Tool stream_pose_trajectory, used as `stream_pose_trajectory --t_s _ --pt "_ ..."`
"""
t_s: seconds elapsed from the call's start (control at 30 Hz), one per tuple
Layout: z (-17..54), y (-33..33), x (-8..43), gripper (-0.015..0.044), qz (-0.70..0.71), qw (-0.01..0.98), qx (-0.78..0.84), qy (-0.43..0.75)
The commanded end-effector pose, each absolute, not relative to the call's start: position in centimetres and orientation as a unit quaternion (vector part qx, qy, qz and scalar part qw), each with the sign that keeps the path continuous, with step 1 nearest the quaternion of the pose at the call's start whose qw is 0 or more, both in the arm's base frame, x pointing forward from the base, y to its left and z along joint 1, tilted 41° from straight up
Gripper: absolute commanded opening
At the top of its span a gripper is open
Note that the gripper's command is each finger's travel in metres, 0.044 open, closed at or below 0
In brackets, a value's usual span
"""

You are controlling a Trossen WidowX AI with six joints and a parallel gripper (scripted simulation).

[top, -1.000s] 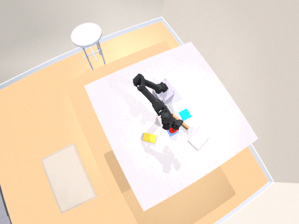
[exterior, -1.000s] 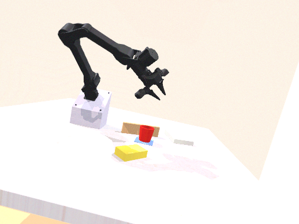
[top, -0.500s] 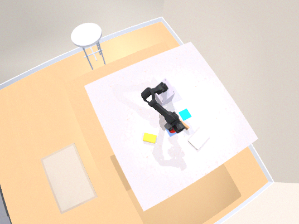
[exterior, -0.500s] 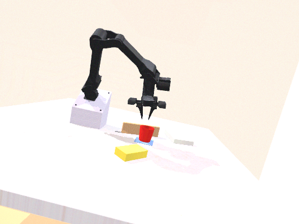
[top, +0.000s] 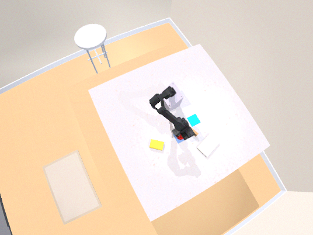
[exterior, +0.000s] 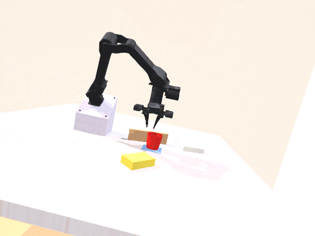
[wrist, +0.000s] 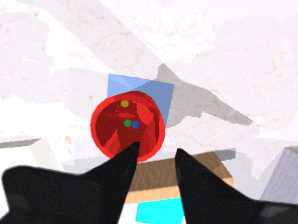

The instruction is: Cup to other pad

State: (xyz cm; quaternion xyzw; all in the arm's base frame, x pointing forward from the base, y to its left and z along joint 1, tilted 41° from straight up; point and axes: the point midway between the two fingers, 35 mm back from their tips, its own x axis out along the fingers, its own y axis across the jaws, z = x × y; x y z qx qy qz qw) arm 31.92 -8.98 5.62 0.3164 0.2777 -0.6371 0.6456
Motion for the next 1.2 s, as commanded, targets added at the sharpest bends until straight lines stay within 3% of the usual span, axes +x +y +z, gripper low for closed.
stream_pose_trajectory --t_s 0.0,1.17 --pt "5.1 -9.5 31.9 0.0148 -0.64 0.645 0.312 0.277" --pt "1.0 -13.0 31.8 0.0148 -0.64 0.646 0.311 0.277"
